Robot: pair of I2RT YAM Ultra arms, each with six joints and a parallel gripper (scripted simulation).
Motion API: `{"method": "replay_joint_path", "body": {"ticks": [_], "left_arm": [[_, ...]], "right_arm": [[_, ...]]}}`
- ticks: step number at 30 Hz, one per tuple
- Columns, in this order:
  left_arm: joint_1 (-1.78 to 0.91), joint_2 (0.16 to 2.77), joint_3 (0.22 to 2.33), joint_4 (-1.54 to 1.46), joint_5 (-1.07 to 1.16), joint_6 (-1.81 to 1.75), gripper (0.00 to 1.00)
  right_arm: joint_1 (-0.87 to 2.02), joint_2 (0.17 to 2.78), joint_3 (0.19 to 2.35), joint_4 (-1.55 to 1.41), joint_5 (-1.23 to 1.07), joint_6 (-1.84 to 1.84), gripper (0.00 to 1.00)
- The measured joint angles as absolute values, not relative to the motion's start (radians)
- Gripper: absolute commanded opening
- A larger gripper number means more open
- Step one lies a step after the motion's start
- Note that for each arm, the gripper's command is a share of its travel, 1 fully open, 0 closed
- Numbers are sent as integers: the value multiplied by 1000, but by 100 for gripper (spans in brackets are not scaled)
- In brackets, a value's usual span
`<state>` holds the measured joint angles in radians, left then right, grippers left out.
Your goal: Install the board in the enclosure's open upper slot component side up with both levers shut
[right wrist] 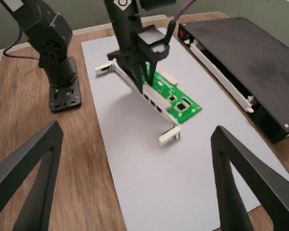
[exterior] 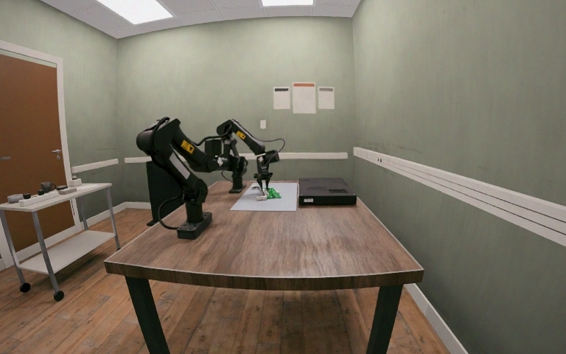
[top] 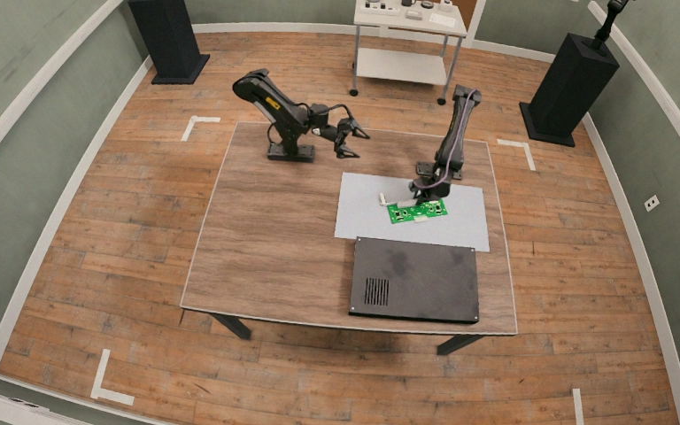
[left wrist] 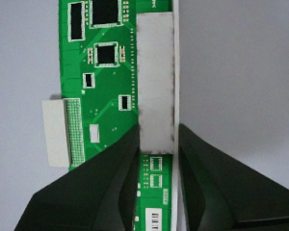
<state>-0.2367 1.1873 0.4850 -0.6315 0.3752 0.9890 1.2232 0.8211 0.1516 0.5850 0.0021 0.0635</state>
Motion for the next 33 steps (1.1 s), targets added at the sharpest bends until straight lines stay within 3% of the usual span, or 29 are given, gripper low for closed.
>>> {"method": "replay_joint_path", "body": {"ticks": [3,5,22,33], "left_arm": [[-237,1187,485,-632,375,989,0],[-236,1190,486,-632,376,989,18],[-230,1152,635,-827,376,1020,18],[-148,1292,727,-855,376,1074,18]], "right_arm": [[1223,821,152,585,2,64,100],[1223,821,152,585,2,64,100],[1223,821,152,585,2,64,100],[1223,821,152,585,2,64,100]]}}
